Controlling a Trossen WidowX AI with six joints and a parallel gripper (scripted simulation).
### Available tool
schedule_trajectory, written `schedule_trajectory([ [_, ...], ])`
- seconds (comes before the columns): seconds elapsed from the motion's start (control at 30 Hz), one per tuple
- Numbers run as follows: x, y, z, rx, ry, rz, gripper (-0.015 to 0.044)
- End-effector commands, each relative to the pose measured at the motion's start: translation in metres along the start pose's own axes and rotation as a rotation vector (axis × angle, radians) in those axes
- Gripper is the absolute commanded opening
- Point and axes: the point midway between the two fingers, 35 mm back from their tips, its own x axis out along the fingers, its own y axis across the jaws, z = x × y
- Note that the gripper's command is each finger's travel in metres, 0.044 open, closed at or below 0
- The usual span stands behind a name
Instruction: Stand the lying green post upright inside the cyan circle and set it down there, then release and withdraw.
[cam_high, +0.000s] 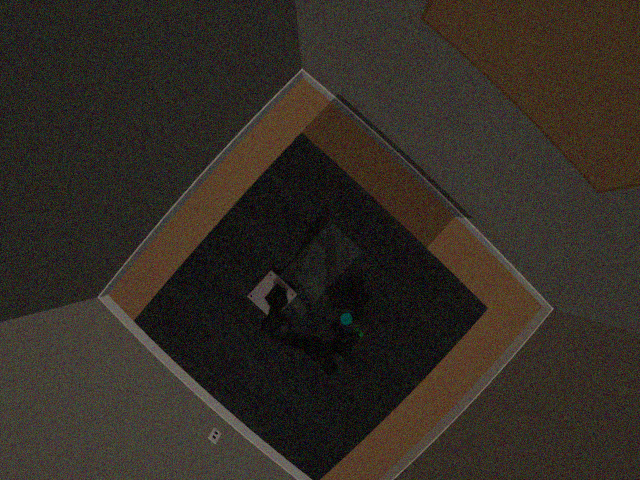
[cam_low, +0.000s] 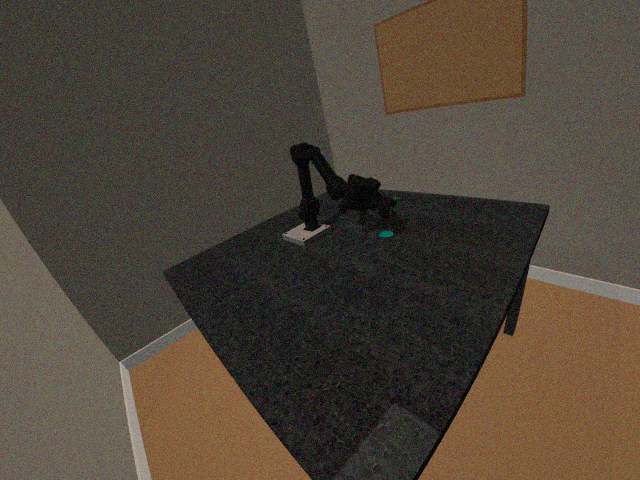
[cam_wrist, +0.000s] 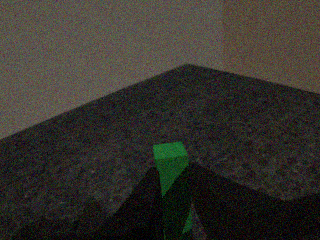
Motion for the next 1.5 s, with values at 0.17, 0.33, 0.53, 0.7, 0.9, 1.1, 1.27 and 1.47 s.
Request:
schedule_trajectory([
  [0.17,-0.008,0.007,0.000,-0.012,-0.041,0.019,0.0023],
  [0.33,-0.011,0.011,0.000,-0.023,-0.061,0.029,0.0023],
  [0.53,-0.016,0.015,-0.001,-0.036,-0.085,0.042,0.0023],
  [0.7,-0.020,0.019,-0.001,-0.048,-0.104,0.053,0.0023],
  [0.9,-0.025,0.024,-0.002,-0.062,-0.125,0.066,0.0023],
  [1.1,-0.030,0.030,-0.003,-0.077,-0.145,0.080,0.0023],
  [1.27,-0.034,0.035,-0.003,-0.091,-0.161,0.092,0.0023],
  [1.47,-0.036,0.037,-0.004,-0.097,-0.168,0.098,0.0023],
])
